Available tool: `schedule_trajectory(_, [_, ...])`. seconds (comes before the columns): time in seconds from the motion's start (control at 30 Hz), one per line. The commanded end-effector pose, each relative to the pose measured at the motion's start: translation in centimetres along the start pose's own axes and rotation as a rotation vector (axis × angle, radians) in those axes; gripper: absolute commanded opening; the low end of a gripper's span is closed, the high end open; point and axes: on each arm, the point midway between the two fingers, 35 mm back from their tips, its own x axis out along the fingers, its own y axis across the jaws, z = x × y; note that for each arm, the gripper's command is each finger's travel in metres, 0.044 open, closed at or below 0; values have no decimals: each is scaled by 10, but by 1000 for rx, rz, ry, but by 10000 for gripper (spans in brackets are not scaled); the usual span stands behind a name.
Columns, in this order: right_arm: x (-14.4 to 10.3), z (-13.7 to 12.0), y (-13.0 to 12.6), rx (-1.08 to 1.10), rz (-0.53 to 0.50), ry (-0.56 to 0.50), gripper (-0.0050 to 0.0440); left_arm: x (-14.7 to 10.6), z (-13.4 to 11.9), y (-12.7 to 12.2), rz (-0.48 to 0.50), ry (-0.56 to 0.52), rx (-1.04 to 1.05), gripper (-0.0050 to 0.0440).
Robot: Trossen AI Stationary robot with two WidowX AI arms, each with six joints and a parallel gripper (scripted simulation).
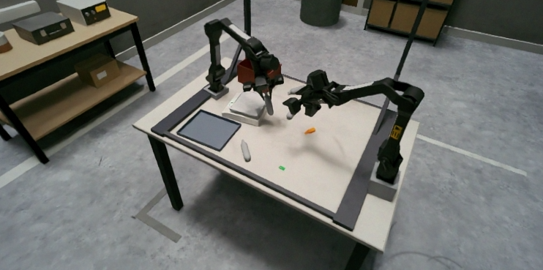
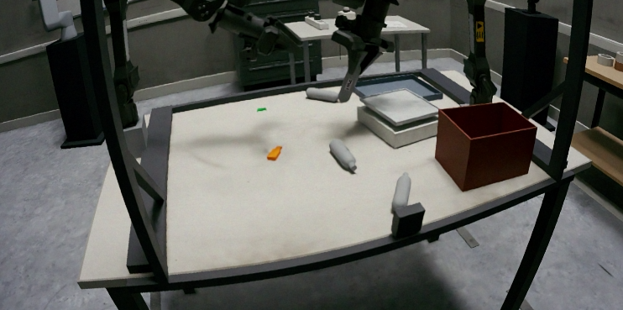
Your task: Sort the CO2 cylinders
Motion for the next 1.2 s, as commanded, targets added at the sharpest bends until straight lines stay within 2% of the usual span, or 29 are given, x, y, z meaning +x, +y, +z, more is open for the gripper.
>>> schedule_trajectory(0.0, [-11,4,9,185,33,-21,-50,-5,-11,-1,-1,29,-1,440])
schedule_trajectory(0.2, [-10,3,10,503,34,-8,-50,-5,-11,-1,-1,29,-1,440])
schedule_trajectory(0.27, [-10,3,10,503,34,-8,-50,-5,-11,-1,-1,29,-1,440])
schedule_trajectory(0.47, [-10,2,10,680,35,-2,-50,-5,-11,-1,-1,29,-1,440])
schedule_trajectory(0.87, [-13,3,11,705,39,-4,-50,-5,-11,-1,-1,29,-1,440])
schedule_trajectory(1.17, [-10,1,8,701,27,-1,-50,30,-27,-1,-2,32,-3,440])
